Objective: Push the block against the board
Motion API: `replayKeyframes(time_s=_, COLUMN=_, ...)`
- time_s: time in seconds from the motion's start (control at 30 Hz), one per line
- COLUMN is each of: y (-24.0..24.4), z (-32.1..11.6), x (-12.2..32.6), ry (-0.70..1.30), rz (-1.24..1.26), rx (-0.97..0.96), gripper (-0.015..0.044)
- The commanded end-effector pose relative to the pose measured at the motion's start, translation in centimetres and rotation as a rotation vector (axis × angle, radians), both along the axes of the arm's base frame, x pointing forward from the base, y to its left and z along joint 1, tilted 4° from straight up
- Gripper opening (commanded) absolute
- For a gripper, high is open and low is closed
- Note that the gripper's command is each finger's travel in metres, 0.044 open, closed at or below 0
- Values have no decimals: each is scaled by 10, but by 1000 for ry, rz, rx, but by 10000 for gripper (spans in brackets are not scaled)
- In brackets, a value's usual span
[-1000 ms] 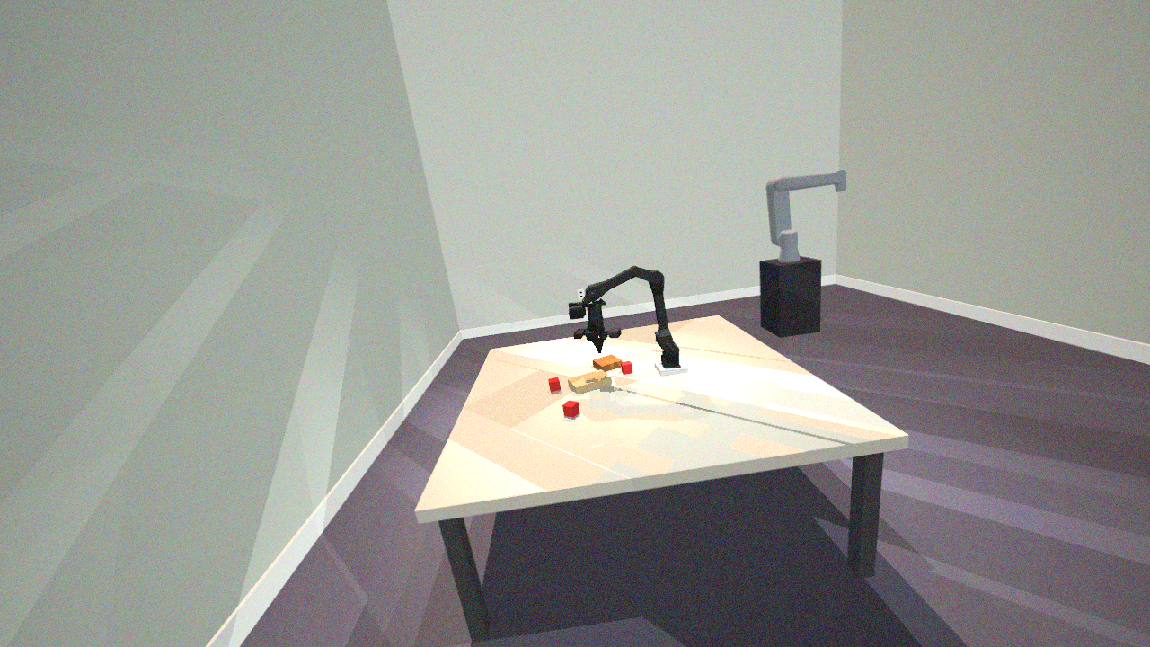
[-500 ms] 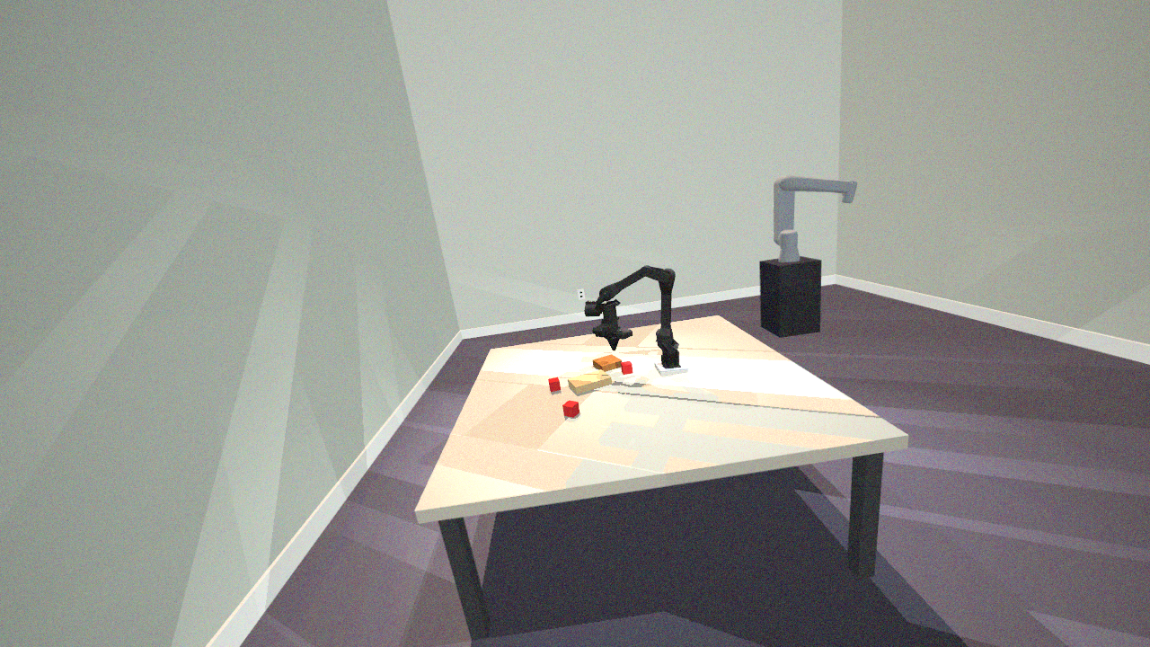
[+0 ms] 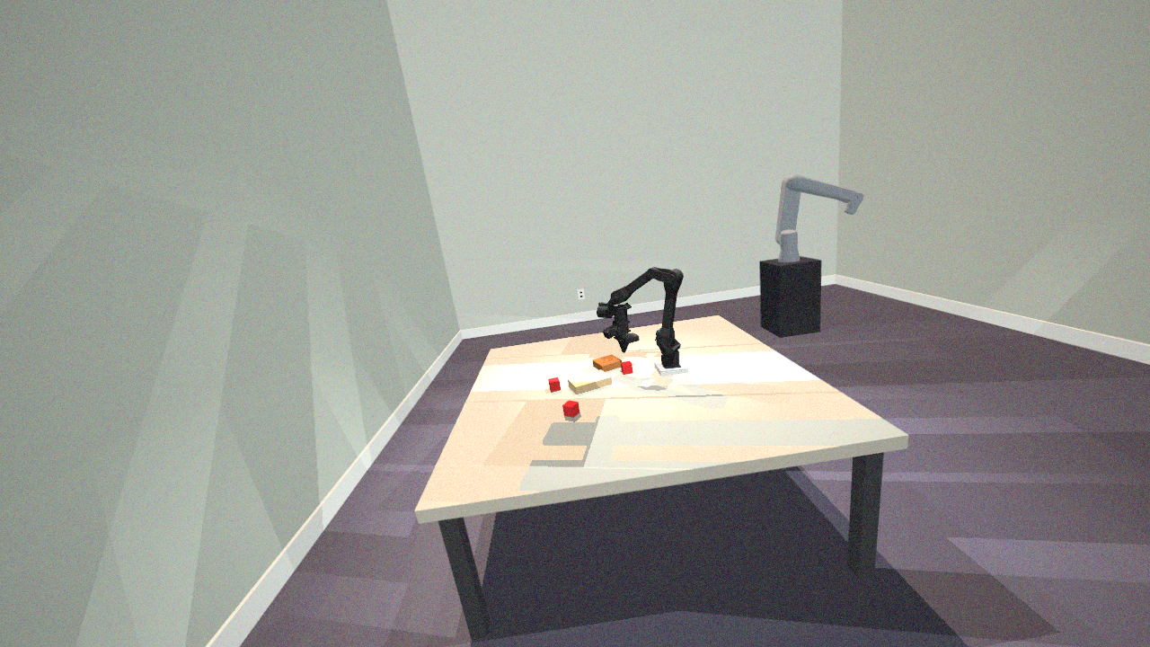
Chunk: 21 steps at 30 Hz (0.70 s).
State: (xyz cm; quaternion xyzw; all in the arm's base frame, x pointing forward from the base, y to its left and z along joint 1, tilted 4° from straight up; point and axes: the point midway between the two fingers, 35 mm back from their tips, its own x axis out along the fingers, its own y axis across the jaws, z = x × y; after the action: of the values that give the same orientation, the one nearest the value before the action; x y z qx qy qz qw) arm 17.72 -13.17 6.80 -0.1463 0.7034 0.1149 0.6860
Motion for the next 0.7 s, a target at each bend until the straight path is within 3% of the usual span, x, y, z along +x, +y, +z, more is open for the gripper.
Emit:
replayKeyframes(time_s=0.0, y=0, z=-39, x=-6, ry=20, rz=-11, rx=10, gripper=0)
replayKeyframes(time_s=0.67, y=4, z=-47, x=7, ry=18, rz=-10, rx=10, gripper=0)
